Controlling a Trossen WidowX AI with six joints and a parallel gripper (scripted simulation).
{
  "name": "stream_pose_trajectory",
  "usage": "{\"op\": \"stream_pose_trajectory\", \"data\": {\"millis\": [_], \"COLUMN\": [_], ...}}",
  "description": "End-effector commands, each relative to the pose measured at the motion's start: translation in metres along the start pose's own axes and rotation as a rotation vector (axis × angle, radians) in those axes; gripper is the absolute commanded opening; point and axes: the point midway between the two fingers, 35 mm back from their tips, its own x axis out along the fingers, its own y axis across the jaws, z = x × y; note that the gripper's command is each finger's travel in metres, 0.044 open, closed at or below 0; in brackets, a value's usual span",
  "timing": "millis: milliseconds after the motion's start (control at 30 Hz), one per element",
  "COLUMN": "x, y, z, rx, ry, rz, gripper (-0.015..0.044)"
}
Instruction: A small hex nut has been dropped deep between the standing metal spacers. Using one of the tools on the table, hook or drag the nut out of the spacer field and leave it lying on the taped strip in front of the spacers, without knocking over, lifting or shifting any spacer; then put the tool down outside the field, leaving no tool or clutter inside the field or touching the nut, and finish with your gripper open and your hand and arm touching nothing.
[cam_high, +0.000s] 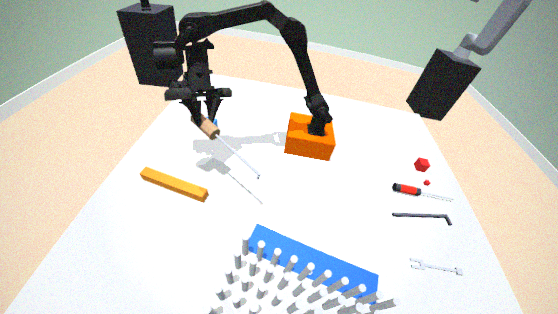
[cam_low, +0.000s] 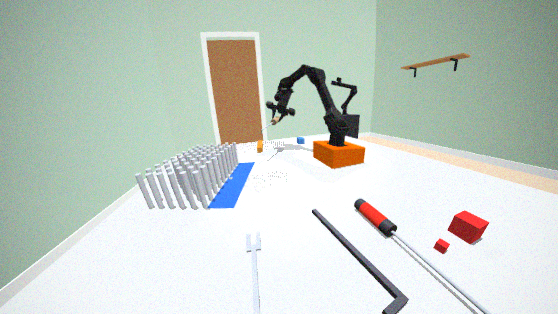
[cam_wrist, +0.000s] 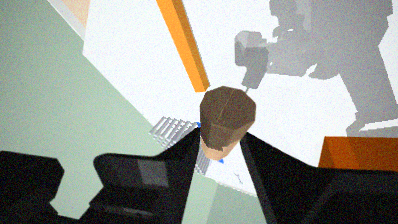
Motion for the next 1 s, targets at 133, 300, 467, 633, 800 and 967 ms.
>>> {"op": "stream_pose_trajectory", "data": {"millis": [133, 300, 467, 633, 800, 967], "x": [-0.019, -0.02, -0.02, -0.015, -0.011, -0.006], "y": [-0.008, -0.009, -0.009, -0.01, -0.012, -0.013], "z": [0.025, 0.027, 0.028, 0.031, 0.034, 0.038], "rx": [0.274, 0.295, 0.295, 0.295, 0.294, 0.294], "ry": [0.031, 0.034, 0.034, 0.034, 0.034, 0.034], "rz": [0.075, 0.08, 0.08, 0.08, 0.08, 0.08], "gripper": [0.0, 0.0, 0.0, 0.0, 0.0, 0.0]}}
